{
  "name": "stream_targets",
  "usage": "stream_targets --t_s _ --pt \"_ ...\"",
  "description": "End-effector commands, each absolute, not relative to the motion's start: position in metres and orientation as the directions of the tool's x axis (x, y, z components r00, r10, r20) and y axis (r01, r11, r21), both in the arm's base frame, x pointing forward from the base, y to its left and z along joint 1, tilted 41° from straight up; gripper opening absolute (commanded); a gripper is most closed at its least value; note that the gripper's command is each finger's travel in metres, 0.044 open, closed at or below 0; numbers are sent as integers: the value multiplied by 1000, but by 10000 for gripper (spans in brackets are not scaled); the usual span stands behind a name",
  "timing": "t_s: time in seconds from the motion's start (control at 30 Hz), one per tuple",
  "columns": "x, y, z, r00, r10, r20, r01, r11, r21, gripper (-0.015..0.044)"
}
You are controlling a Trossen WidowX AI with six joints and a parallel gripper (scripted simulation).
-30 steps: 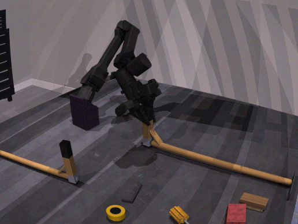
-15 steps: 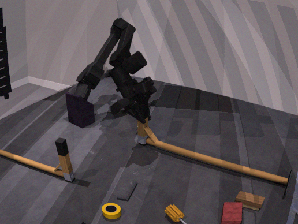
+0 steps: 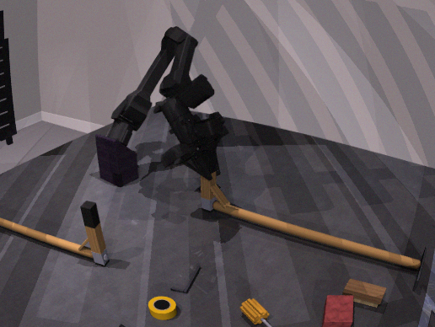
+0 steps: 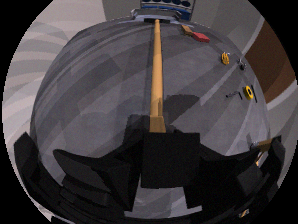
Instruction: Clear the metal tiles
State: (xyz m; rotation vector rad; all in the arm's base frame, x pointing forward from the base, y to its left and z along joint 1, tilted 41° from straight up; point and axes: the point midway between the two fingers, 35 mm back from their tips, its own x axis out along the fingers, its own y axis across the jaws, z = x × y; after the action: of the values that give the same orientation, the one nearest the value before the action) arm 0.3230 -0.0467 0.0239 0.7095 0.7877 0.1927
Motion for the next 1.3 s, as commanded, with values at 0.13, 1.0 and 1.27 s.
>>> stream_targets --t_s 0.13,1.0,1.27 --pt "323 -47 24 702 410 -582 96 755 649 0" --pt "320 -46 26 700 414 -582 88 759 646 0" --pt "320 -49 23 700 414 -582 88 759 645 0"
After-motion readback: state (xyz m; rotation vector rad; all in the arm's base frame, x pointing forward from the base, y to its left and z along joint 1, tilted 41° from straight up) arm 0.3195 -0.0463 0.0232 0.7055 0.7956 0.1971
